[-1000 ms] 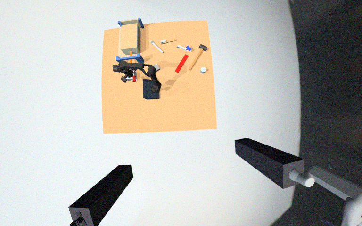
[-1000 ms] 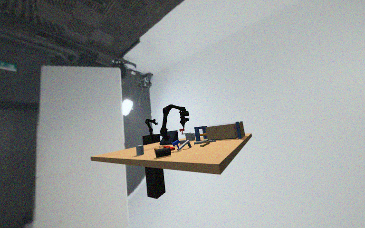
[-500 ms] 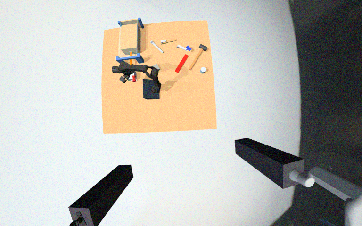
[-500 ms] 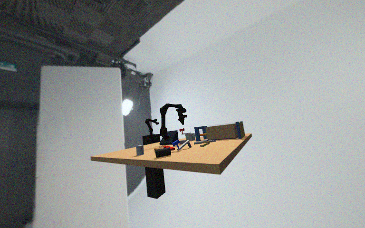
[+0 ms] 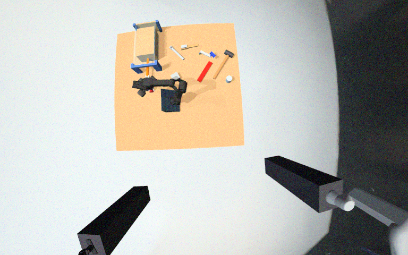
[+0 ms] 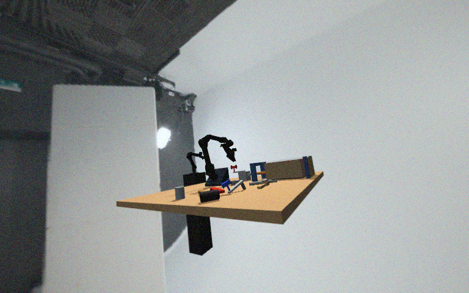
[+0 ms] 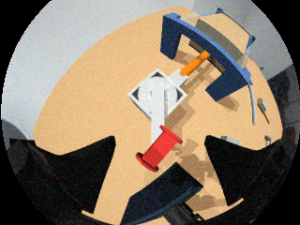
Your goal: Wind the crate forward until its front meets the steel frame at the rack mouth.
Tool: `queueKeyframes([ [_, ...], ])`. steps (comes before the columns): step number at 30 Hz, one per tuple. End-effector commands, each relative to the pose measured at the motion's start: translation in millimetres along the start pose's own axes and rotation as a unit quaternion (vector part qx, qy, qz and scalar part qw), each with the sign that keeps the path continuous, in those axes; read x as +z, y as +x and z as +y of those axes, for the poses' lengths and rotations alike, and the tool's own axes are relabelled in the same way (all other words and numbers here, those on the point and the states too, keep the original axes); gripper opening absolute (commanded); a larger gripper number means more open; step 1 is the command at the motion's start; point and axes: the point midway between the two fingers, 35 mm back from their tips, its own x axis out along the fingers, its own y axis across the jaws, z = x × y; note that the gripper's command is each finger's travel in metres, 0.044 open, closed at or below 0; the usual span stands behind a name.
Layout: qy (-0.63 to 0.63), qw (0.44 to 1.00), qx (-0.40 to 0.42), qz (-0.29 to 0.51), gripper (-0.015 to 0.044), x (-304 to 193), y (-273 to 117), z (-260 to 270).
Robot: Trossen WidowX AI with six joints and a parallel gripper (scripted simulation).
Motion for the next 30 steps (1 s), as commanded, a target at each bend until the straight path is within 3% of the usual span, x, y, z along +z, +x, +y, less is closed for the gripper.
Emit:
queueKeyframes([
  [1, 0.001, 1.000, -0.004, 0.002, 0.0440, -4.1, 6.6, -0.8],
  [30, 0.000, 1.000, -0.004, 0.002, 0.0440, -23.5, 49.9, -0.7],
])
